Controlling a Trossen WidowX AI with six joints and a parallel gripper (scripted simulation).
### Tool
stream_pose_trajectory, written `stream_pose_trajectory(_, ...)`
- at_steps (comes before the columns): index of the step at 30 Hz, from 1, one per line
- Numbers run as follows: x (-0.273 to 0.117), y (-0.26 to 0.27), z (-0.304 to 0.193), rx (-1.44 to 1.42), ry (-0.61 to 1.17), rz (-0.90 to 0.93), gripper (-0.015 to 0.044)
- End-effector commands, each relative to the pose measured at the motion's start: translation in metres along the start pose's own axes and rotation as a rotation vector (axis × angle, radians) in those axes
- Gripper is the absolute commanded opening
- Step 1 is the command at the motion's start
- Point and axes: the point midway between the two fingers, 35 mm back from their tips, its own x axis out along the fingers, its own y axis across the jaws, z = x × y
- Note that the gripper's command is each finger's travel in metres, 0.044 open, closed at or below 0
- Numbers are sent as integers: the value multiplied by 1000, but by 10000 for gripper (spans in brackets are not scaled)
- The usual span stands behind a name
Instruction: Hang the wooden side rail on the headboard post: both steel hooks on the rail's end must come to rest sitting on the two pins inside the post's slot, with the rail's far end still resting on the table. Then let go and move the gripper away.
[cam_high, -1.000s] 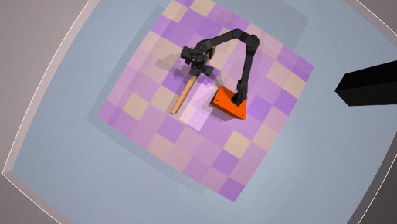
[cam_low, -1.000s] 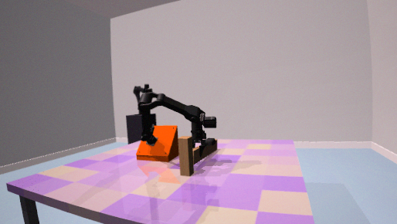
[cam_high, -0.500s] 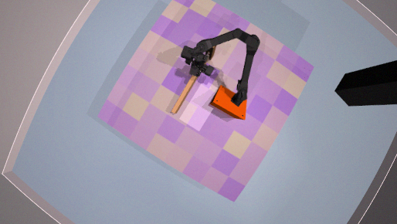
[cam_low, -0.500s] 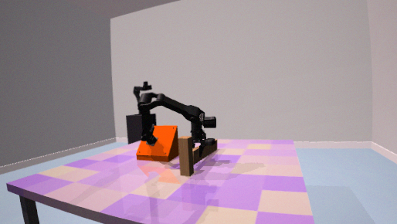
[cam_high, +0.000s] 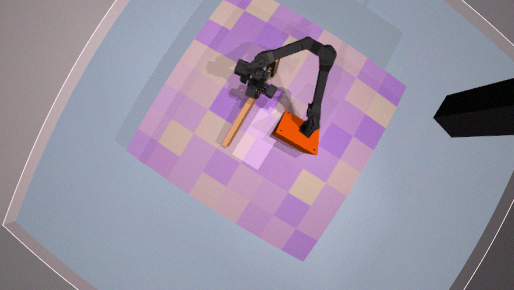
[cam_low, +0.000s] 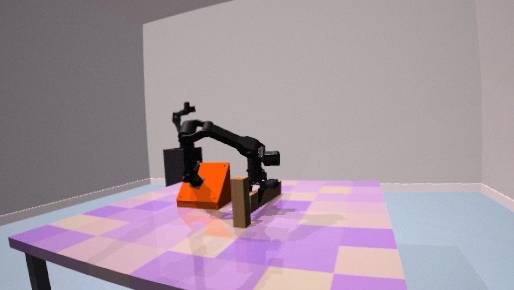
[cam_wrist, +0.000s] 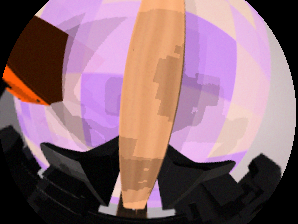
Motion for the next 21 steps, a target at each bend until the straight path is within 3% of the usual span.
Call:
stream_pose_trajectory(1, -5, -3, -2, 3, 0, -15, 0)
stream_pose_trajectory(21, -6, -3, -5, 3, 0, -15, 0)
